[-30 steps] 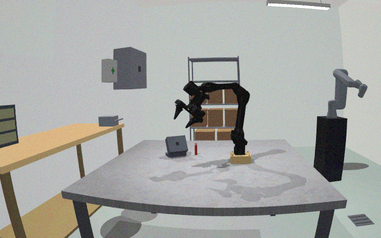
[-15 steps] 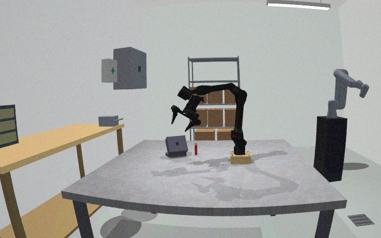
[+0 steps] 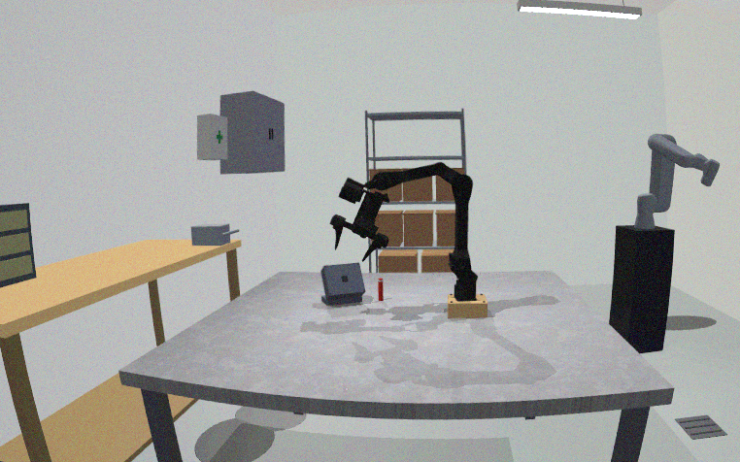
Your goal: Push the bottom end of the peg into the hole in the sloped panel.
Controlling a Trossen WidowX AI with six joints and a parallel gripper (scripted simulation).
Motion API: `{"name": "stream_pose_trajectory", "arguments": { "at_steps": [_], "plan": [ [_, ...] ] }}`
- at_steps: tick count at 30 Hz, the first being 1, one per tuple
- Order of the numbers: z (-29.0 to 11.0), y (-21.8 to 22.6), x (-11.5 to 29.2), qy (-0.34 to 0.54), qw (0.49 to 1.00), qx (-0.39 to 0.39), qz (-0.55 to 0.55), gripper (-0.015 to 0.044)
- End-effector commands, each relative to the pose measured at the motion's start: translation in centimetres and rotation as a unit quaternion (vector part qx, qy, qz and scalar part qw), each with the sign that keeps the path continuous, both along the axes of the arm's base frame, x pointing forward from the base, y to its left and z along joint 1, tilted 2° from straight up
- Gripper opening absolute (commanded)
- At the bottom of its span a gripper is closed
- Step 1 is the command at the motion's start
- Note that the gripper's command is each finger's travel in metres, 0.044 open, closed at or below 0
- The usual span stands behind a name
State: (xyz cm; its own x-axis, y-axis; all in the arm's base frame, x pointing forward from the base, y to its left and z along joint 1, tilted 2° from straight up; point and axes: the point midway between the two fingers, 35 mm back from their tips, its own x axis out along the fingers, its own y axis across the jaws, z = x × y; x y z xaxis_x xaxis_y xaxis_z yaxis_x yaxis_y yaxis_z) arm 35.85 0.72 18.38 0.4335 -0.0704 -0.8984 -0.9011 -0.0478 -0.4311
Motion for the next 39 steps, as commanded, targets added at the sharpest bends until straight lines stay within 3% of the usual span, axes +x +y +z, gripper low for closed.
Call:
{"name": "stream_pose_trajectory", "arguments": {
  "at_steps": [1,20,39],
  "plan": [
    [-0.7,-1.7,-0.1,0.016,0.999,0.01,-0.037,0.044],
    [-4.2,-9.5,-2.0,0.085,0.974,0.048,-0.204,0.044],
    [-7.3,-16.5,-5.6,0.145,0.915,0.092,-0.365,0.044]
  ]
}}
